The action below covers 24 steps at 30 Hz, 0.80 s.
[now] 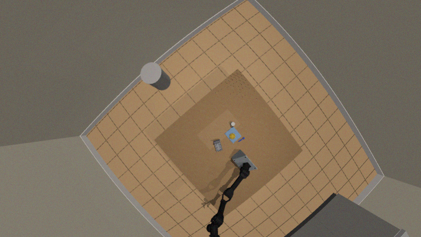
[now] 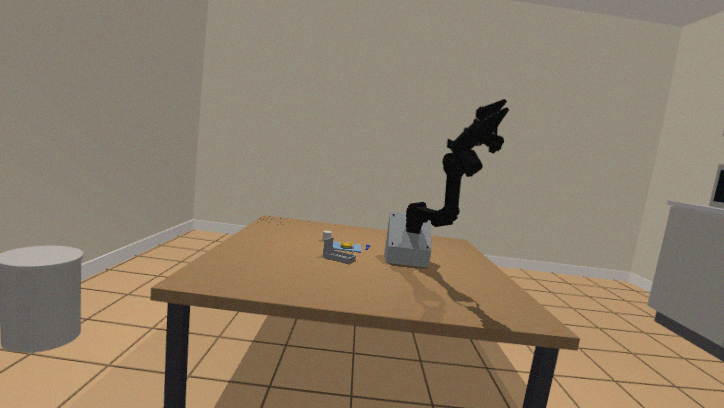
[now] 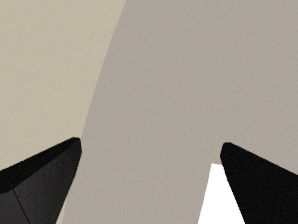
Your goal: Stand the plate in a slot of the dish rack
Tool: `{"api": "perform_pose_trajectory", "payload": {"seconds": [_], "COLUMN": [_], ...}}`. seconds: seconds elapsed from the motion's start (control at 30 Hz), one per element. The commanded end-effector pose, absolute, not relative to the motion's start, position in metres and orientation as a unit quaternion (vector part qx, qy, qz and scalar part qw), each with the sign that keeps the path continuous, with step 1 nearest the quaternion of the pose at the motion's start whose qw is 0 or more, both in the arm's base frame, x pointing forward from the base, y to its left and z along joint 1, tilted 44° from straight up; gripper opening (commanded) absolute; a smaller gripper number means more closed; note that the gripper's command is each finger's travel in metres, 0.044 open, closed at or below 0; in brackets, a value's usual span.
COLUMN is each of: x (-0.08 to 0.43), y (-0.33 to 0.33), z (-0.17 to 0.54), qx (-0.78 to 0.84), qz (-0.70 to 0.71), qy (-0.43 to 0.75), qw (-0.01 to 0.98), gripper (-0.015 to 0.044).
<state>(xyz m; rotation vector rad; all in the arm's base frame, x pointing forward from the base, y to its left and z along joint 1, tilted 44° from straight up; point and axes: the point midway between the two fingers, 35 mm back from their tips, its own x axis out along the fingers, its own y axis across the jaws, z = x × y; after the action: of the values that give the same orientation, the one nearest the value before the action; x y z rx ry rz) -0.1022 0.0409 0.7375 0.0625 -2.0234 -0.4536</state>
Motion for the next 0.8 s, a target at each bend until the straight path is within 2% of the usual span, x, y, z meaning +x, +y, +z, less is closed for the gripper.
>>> {"api": "perform_pose_trajectory", "payload": {"seconds": [0.0, 0.47, 0.77], "x": [-0.078, -0.022, 0.040], "y": [-0.009, -0.112, -0.185], "z": [0.739, 0.720, 0.695], "qx": [0.051, 0.076, 0.100], "qz": [-0.238, -0.356, -0.405], "qy": [-0.803, -0.702, -0.594], "qw": [0.544, 0.612, 0.688], "gripper": [0.0400, 0.0400, 0.0400]}}
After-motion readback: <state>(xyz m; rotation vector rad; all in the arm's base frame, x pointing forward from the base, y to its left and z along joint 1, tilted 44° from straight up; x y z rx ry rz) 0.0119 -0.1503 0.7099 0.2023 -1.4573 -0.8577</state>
